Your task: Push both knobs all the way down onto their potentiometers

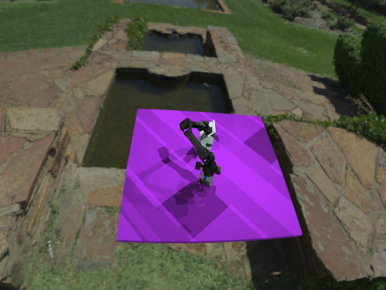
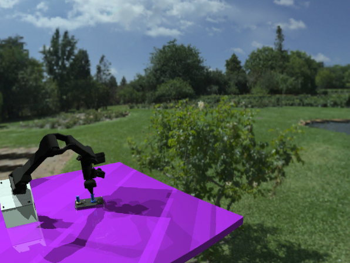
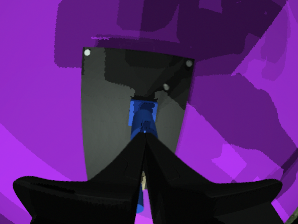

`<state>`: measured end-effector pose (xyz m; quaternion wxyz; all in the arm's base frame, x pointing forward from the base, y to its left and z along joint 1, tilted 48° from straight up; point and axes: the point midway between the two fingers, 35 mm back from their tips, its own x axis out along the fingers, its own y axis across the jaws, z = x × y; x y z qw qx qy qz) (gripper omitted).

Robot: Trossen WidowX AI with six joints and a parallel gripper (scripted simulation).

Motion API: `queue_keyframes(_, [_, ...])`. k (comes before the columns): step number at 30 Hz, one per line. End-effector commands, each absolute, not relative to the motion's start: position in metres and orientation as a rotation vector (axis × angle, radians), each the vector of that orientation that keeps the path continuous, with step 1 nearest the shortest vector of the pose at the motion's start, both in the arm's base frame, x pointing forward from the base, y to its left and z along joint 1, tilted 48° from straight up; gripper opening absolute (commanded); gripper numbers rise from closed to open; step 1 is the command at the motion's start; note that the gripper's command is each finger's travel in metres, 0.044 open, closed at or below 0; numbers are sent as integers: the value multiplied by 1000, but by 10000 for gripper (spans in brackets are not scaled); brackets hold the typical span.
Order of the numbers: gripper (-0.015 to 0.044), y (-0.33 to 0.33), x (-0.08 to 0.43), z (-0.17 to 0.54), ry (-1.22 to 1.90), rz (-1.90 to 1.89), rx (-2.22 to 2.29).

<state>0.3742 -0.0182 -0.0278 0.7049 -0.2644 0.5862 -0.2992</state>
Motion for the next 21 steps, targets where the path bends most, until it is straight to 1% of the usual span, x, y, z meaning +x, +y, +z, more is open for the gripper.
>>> queue_keyframes(1, [0, -34, 377, -39, 1313, -697, -557])
queue_keyframes(21, [0, -24, 376, -31, 1314, -696, -556])
